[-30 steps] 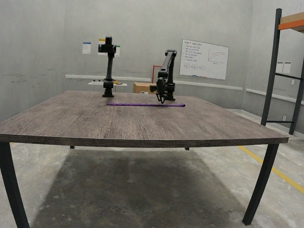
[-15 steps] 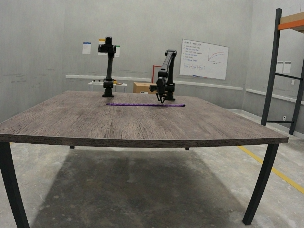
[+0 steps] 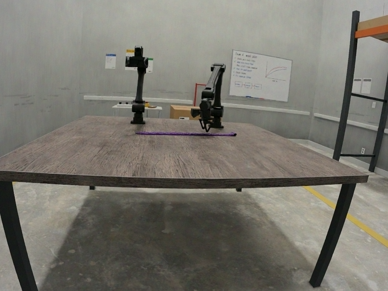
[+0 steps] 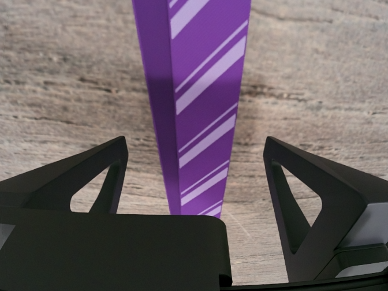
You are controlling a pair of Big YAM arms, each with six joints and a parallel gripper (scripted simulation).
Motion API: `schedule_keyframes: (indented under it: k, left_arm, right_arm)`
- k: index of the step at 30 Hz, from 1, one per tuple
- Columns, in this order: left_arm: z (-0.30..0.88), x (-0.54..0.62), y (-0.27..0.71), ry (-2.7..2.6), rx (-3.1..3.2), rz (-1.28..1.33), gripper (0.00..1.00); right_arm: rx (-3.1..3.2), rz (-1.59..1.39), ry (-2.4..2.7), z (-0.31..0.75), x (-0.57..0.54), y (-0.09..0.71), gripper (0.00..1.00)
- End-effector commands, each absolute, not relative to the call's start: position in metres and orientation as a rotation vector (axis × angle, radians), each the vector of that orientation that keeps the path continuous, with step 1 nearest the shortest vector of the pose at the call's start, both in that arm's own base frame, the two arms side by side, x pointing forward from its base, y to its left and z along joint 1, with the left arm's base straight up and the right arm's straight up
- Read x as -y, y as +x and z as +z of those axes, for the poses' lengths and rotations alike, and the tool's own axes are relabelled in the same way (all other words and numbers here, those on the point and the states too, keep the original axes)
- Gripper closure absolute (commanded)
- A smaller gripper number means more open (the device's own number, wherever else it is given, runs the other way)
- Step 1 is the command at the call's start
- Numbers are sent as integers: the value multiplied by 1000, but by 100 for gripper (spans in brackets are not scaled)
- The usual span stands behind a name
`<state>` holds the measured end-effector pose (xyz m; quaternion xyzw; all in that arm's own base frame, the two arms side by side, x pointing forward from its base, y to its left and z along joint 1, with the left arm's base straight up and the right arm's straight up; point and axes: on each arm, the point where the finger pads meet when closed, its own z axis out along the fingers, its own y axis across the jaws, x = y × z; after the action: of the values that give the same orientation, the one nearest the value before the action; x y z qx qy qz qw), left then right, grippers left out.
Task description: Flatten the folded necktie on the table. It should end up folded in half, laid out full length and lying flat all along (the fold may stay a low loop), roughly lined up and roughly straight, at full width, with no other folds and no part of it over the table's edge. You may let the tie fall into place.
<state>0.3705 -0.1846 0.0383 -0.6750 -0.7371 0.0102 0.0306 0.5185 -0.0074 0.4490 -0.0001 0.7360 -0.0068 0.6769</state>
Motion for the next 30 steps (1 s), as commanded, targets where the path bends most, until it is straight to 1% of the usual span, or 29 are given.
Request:
schedule_keyframes:
  k: [1,13,30]
  left_arm:
    - [69,193,388,-2120,2319,0,12]
    - [95,184,370,-2120,2319,0,12]
    - [94,189,370,-2119,2319,0,12]
  right_arm:
    - [-1591,1,0,481,0,521,0]
    - [-1591,1,0,481,0,521,0]
    - [-1591,1,0,481,0,521,0]
